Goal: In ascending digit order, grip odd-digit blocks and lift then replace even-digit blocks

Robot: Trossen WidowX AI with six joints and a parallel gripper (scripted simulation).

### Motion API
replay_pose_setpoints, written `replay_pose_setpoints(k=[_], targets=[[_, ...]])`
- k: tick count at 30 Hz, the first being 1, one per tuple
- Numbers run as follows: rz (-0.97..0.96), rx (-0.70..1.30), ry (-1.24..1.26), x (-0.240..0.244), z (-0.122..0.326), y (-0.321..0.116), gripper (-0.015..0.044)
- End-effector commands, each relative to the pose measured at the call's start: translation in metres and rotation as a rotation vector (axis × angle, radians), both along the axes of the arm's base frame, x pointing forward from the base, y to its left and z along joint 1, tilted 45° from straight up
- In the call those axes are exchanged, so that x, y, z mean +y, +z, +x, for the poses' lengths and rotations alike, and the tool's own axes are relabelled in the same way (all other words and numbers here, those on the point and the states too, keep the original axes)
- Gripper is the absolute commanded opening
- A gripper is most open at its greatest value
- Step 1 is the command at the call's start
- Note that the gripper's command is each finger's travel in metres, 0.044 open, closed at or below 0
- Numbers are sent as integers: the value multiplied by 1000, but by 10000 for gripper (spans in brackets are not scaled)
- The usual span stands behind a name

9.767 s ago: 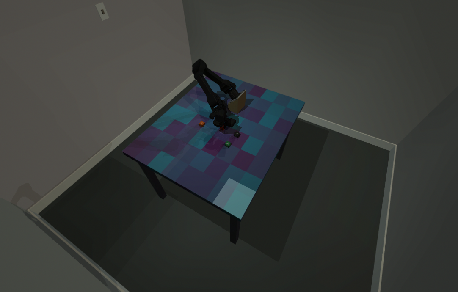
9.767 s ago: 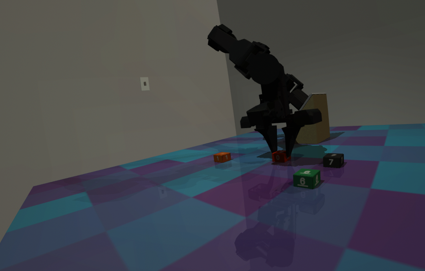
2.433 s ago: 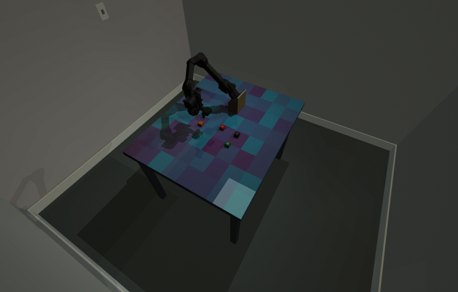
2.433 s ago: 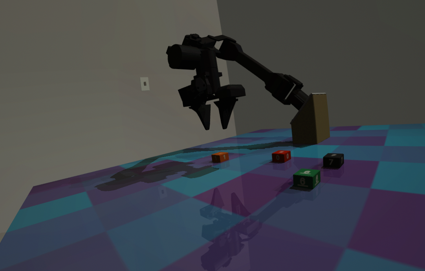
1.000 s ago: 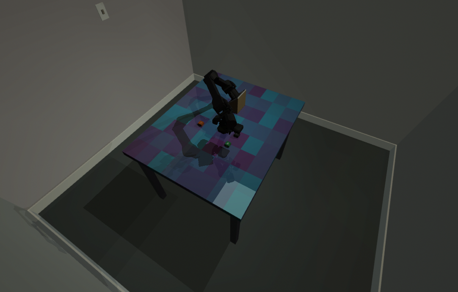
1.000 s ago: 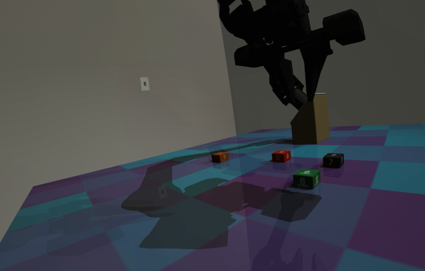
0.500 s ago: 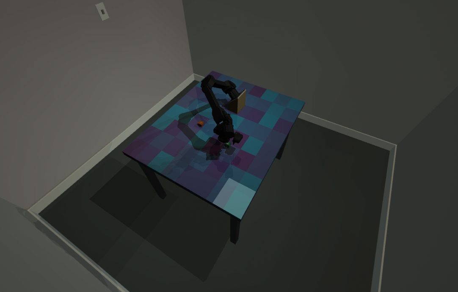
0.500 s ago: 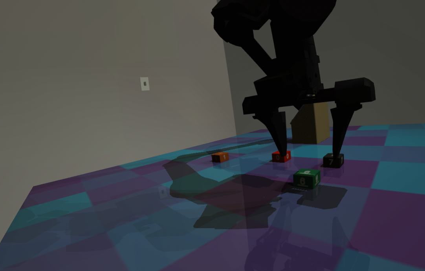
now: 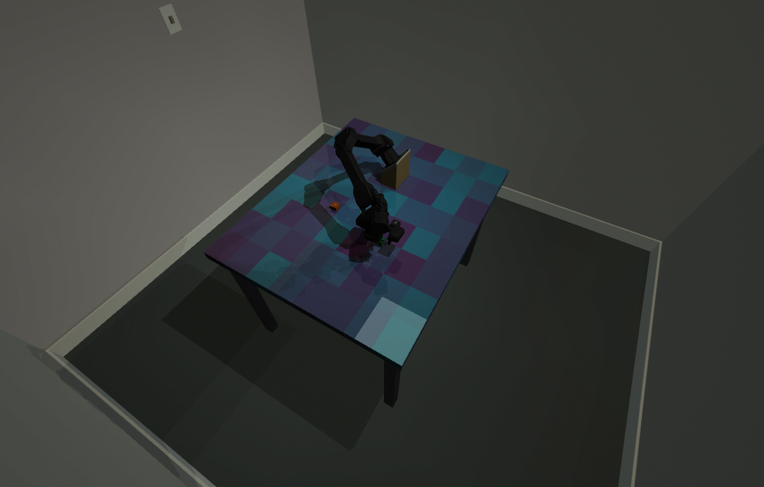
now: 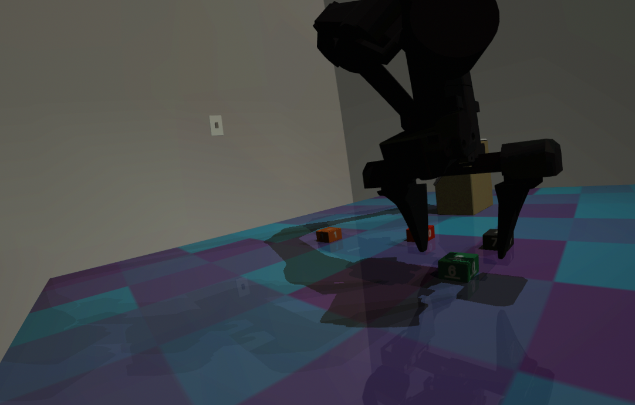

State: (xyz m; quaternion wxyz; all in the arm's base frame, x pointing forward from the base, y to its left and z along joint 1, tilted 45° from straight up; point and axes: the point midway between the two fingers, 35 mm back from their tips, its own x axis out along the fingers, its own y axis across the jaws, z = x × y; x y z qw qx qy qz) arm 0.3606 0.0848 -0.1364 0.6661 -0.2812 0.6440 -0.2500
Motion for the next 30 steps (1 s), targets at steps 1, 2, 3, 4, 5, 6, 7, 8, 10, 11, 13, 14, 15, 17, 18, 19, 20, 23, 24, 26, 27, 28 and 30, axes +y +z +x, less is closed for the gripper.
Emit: replay_pose_setpoints(k=[1, 2, 3, 4, 5, 6, 7, 8, 10, 11, 13, 14, 15, 17, 18, 19, 20, 23, 24, 26, 27, 28, 30], targets=[[-10, 9, 1, -8, -2, -8, 400], [-10, 9, 1, -10, -2, -9, 400], [-11, 9, 1, -11, -2, -10, 400], [-11, 9, 1, -12, -2, -11, 400], [-11, 9, 1, -13, -2, -12, 400], [-11, 9, 1, -13, -2, -12, 400], [-11, 9, 1, -14, -2, -13, 400], [-11, 9, 1, -14, -2, -13, 400], [-11, 9, 1, -14, -2, -13, 348], [-11, 9, 1, -14, -2, -13, 321], [-11, 9, 1, -14, -2, -13, 269], [-11, 9, 1, -14, -2, -13, 242], [-11, 9, 1, -14, -2, -13, 216], [-11, 9, 1, -14, -2, -13, 164], [-11, 9, 1, -14, -2, -13, 138], [-11, 9, 1, -14, -2, -13, 120], [-11, 9, 1, -14, -2, -13, 120], [-11, 9, 1, -14, -2, -13, 120], [-11, 9, 1, -14, -2, -13, 120], [-11, 9, 1, -14, -2, -13, 120], [-11, 9, 1, -14, -2, -13, 120], [-11, 9, 1, -14, -2, -13, 120], [-11, 9, 1, -14, -2, -13, 120]])
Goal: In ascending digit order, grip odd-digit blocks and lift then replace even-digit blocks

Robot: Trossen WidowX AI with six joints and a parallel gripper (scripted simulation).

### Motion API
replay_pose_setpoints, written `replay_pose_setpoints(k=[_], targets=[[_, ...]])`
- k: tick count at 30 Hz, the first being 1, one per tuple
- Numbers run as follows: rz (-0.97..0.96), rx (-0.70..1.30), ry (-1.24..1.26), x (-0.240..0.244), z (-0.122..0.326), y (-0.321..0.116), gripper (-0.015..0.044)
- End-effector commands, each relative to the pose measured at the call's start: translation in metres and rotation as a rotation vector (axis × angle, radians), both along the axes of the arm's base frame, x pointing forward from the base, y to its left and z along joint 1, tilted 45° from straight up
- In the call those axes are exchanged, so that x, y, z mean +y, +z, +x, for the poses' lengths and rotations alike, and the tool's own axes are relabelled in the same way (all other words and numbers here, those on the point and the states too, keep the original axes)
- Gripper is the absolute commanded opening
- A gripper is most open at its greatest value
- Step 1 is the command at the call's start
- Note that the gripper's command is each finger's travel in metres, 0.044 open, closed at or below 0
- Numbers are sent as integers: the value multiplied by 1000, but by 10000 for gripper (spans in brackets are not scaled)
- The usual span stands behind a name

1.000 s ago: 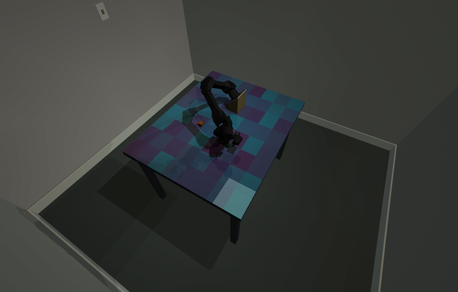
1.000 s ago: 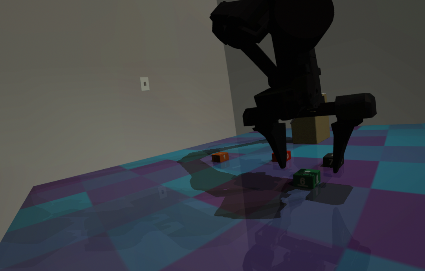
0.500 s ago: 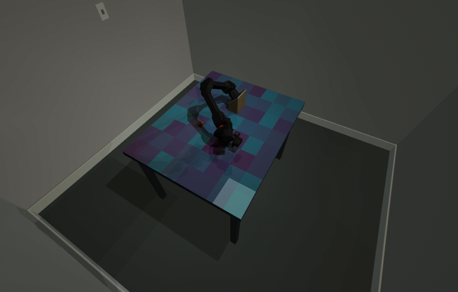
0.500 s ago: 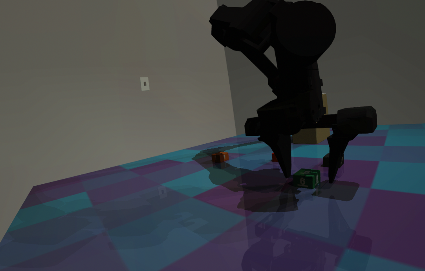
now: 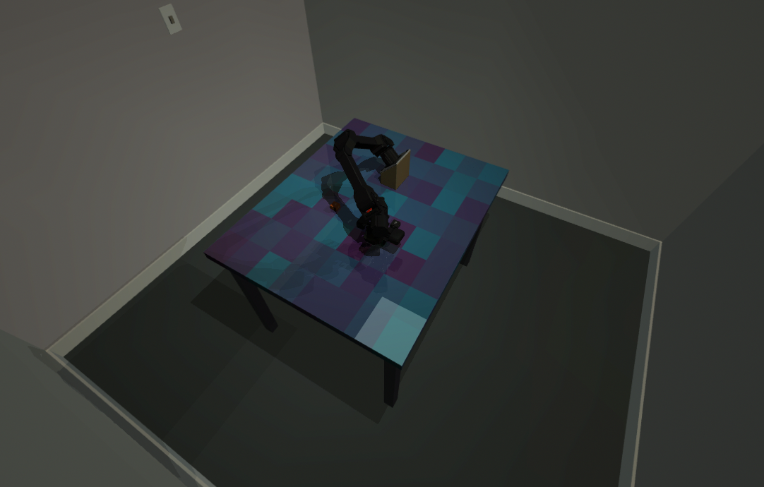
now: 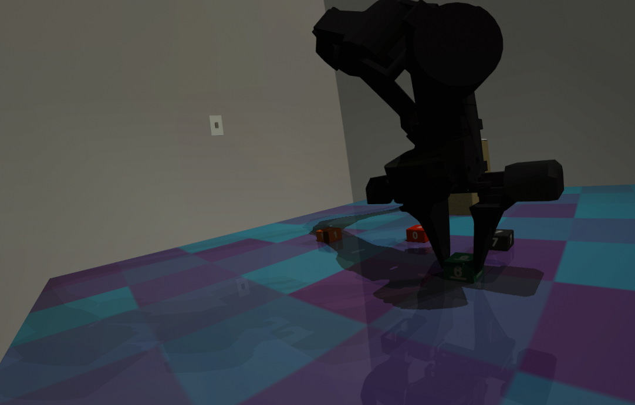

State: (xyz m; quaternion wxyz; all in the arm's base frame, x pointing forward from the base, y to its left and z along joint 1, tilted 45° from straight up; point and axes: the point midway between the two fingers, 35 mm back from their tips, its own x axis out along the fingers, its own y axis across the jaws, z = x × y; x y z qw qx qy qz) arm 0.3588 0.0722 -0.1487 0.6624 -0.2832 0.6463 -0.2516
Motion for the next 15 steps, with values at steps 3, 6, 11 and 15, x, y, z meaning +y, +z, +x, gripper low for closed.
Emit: replay_pose_setpoints(k=[3, 6, 11, 15], targets=[[-5, 1, 4, -1, 0, 0, 120], [-2, -2, 0, -1, 0, 0, 120], [8, -11, -10, 3, -1, 3, 120], [0, -3, -1, 7, 0, 8, 120]])
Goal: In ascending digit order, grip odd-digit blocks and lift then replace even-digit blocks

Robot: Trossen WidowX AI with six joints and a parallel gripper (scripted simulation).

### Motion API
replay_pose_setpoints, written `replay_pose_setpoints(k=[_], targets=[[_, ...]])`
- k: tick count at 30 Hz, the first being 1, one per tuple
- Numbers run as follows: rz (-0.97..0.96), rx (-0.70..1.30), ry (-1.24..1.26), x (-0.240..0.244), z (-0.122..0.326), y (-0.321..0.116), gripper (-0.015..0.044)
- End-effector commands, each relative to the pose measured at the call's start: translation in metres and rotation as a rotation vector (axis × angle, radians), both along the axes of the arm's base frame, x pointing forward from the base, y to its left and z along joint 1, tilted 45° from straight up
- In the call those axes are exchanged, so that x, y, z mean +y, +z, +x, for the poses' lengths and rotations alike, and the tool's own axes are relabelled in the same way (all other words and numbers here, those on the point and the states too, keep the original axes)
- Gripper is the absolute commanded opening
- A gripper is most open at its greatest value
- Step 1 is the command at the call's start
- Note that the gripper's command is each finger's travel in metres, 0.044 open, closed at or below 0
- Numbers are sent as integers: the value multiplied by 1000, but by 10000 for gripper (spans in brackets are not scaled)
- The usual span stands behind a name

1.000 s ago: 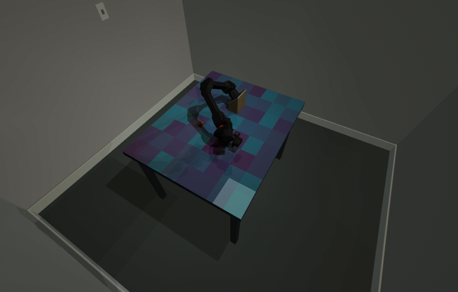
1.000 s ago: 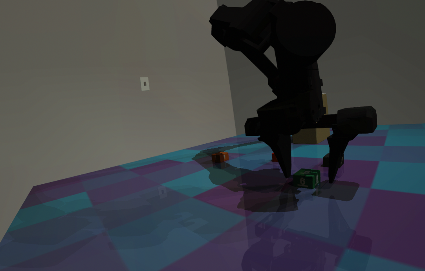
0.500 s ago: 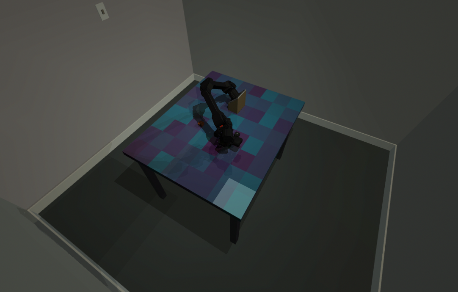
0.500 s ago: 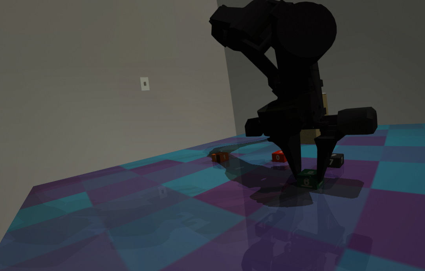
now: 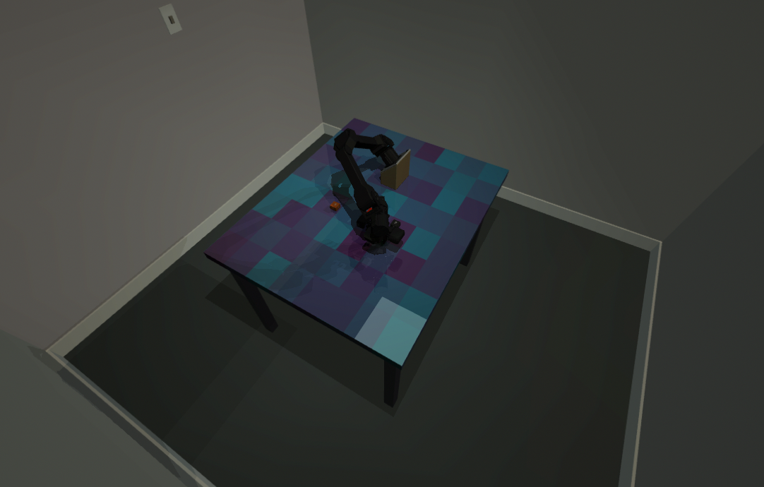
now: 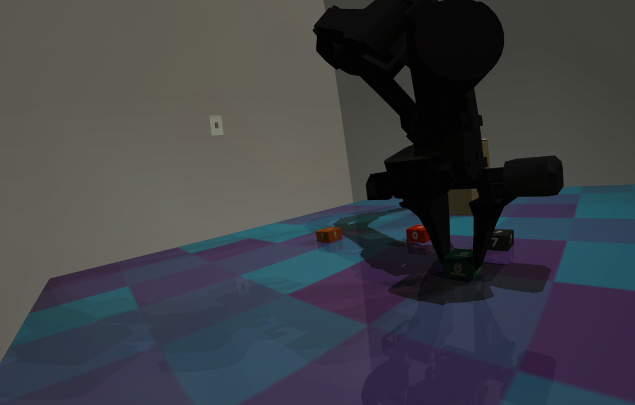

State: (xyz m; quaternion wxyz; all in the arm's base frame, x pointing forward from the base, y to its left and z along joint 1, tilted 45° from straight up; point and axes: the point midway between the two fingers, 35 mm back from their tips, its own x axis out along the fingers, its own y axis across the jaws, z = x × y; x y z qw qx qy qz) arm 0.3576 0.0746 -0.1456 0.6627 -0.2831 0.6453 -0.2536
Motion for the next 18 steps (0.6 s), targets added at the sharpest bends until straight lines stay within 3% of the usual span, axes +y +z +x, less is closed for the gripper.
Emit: replay_pose_setpoints(k=[1, 18], targets=[[1, 2, 3, 6, 1, 6, 120], [-2, 4, 6, 7, 1, 6, 120]])
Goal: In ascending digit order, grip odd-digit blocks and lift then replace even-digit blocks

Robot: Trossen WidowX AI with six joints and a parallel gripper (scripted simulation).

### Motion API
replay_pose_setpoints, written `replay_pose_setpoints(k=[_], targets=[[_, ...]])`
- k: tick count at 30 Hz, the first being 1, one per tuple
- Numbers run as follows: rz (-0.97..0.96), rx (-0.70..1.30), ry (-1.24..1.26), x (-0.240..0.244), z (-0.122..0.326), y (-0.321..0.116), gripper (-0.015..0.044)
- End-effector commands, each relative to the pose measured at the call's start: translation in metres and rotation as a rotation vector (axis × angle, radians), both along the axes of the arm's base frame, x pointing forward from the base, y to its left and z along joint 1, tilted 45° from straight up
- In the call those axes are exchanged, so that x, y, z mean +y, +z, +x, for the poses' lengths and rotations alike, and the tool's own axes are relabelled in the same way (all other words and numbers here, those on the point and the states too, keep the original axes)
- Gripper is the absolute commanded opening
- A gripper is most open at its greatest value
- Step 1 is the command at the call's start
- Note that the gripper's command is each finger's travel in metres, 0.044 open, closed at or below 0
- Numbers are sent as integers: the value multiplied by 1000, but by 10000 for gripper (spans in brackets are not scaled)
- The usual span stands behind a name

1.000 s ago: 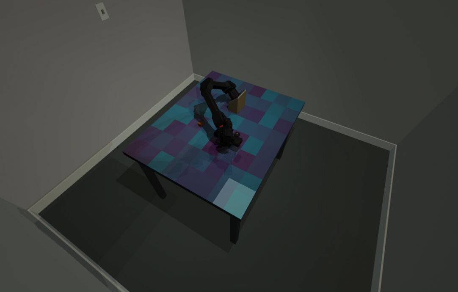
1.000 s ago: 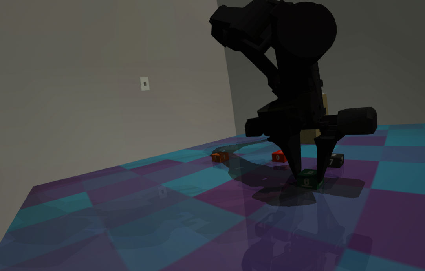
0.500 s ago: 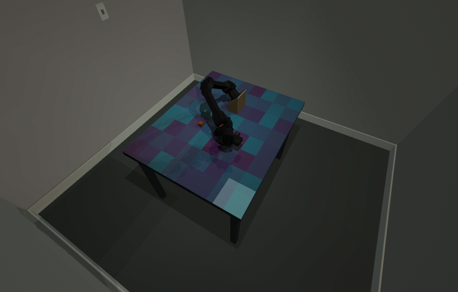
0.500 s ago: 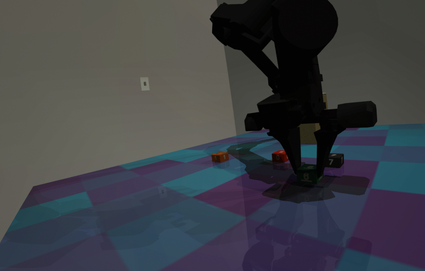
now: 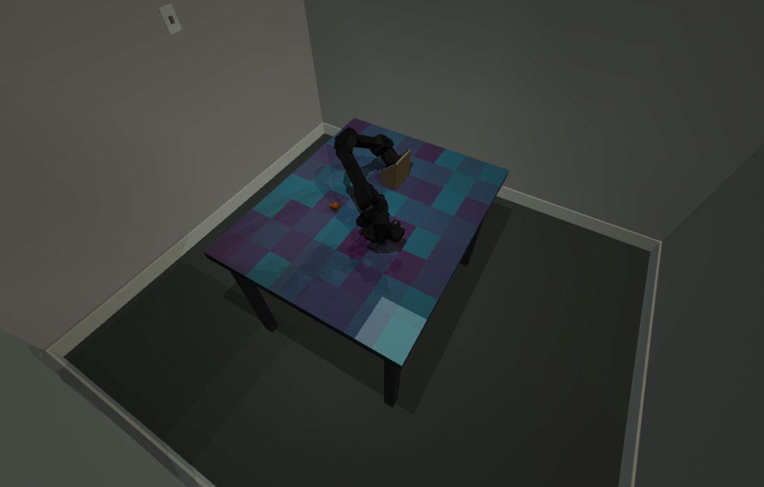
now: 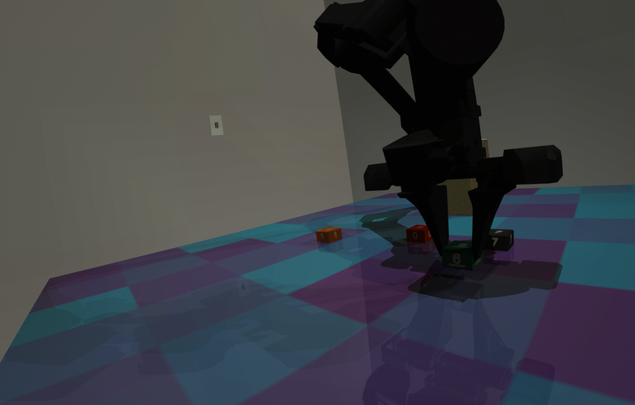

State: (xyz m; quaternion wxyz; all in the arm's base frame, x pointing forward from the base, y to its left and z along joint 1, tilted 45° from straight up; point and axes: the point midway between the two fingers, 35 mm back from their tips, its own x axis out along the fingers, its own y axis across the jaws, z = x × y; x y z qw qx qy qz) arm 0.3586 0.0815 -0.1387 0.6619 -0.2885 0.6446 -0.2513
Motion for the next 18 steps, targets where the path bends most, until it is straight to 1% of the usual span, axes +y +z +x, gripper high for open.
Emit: replay_pose_setpoints(k=[1, 8, 18], targets=[[3, 0, -4, -1, 0, -2, 120], [3, 0, -4, -10, 0, -10, 120], [3, 0, -4, -10, 0, -10, 120]])
